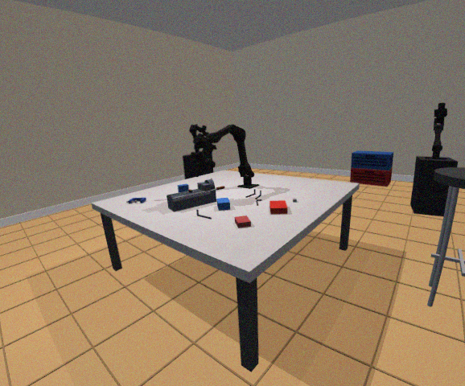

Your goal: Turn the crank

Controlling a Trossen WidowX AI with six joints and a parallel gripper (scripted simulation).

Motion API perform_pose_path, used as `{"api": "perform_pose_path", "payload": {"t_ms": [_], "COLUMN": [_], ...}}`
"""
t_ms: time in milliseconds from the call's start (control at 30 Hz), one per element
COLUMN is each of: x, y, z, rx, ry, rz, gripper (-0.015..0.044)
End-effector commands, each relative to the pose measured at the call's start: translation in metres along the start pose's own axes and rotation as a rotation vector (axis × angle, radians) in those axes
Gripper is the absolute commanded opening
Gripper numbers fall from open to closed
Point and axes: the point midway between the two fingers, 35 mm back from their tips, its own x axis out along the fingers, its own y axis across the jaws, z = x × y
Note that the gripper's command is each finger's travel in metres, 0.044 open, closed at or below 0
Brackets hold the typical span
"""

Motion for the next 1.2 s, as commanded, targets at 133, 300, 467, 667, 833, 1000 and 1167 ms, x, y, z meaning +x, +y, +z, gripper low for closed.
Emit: {"api": "perform_pose_path", "payload": {"t_ms": [133,300,467,667,833,1000,1167], "x": [0.000,0.000,0.000,0.000,0.000,-0.008,-0.028], "y": [0.000,0.000,0.000,0.000,0.000,0.001,0.003], "z": [0.000,0.000,0.000,0.000,0.000,0.006,0.020], "rx": [0.000,0.000,0.000,0.000,0.000,-0.002,-0.002], "ry": [0.000,0.000,0.000,0.000,0.000,0.001,0.001], "rz": [0.000,0.000,0.000,0.000,0.000,0.000,0.000], "gripper": [0.0000,0.0000,0.0079,0.0236,0.0368,0.0440,0.0440]}}
